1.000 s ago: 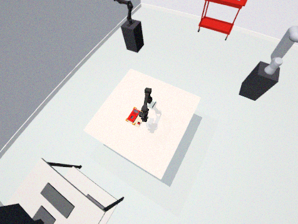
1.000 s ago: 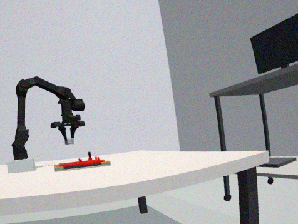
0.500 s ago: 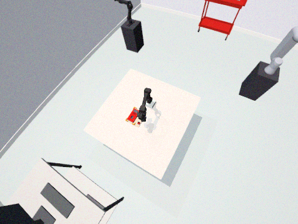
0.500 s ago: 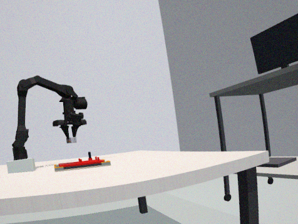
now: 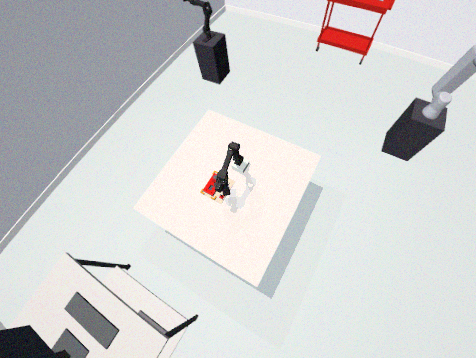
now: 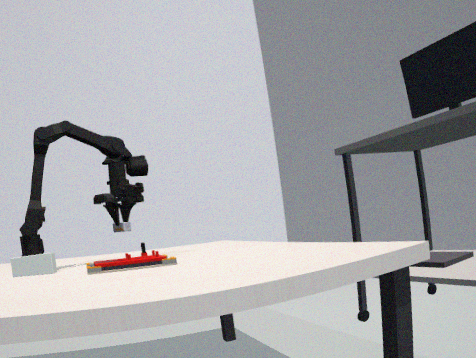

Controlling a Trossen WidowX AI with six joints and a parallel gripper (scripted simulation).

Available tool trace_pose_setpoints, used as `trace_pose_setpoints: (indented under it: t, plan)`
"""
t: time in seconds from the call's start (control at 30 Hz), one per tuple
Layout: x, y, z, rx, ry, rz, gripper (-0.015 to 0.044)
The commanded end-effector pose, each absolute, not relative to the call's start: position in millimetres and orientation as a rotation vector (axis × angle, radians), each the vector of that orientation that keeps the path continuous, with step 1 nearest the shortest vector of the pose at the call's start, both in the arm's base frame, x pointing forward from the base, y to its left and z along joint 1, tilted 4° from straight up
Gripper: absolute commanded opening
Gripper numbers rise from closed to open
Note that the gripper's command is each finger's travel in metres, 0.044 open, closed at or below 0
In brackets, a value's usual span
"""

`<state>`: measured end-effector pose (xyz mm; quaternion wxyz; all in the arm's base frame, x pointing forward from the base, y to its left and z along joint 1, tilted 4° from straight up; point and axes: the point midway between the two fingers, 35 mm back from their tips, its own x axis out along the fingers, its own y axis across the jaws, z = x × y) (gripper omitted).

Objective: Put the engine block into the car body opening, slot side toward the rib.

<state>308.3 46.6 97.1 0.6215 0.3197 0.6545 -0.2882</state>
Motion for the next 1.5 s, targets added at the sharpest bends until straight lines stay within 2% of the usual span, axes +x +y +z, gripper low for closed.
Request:
trace_pose_setpoints:
  t: [0.0,1.47]
  plan:
    - [314.0,37.7,93.9,0.694,1.511,-0.621,0.0]
    - [338.5,-87.3,42.2,0.147,1.586,-0.076,0.0]
